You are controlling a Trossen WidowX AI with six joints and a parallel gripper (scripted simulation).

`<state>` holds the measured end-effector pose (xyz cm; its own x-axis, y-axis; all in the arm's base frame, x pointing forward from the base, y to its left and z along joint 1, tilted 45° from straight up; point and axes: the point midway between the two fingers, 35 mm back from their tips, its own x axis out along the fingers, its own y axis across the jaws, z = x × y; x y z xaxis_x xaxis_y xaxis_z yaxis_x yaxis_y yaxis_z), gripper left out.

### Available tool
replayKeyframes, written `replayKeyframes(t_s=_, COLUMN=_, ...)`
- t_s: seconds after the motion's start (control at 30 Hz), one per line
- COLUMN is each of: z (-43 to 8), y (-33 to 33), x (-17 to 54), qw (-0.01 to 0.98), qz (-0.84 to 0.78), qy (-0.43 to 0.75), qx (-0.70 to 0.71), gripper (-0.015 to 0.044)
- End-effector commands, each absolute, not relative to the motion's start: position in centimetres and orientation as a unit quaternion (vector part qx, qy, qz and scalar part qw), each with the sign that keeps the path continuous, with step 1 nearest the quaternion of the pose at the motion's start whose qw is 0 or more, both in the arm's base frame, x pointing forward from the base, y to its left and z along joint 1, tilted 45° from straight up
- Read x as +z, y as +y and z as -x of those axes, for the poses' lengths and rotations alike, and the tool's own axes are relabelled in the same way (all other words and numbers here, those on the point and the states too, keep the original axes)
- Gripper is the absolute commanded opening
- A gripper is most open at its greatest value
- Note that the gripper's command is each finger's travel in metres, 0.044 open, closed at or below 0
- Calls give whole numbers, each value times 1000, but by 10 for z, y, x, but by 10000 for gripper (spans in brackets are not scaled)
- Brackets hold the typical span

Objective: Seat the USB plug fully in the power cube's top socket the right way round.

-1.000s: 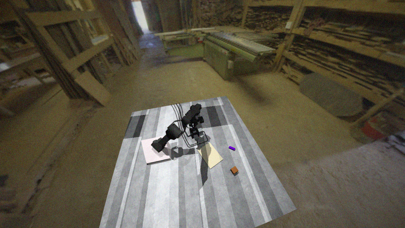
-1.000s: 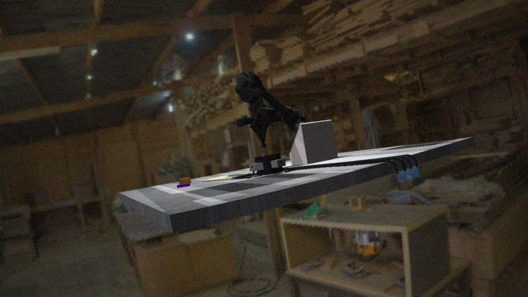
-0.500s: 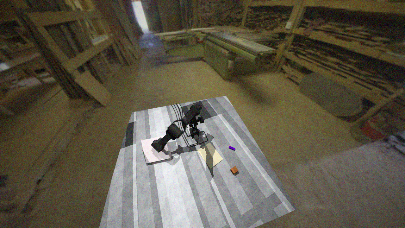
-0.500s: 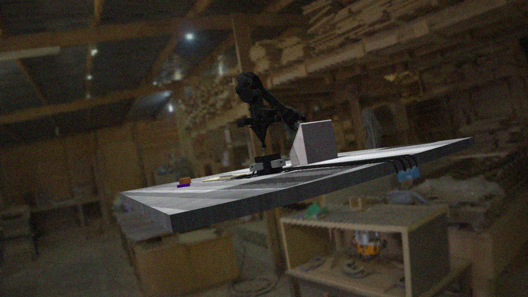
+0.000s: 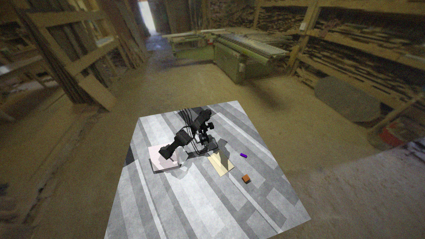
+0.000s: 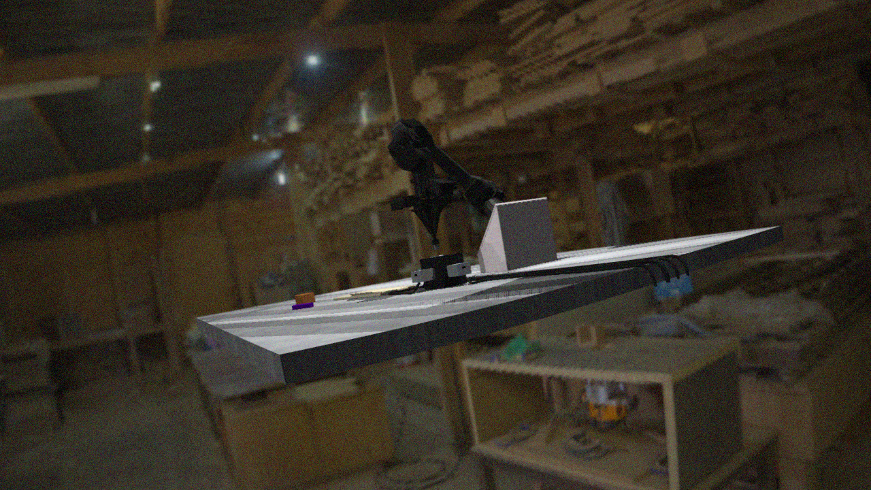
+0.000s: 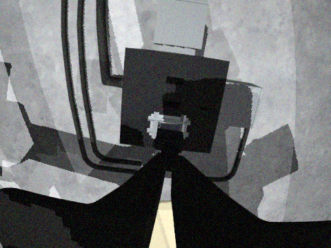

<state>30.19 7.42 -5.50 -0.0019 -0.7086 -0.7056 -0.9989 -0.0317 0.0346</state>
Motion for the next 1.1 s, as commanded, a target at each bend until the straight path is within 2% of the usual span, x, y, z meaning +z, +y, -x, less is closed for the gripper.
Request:
replayKeyframes(t_s=0.0, z=-302, y=73, x=-56, qw=251, qz=661, qy=647, qx=286, gripper=0)
replayKeyframes(t_s=1.07, z=-303, y=69, x=-57, qw=241, qz=665, qy=646, qx=286, gripper=0)
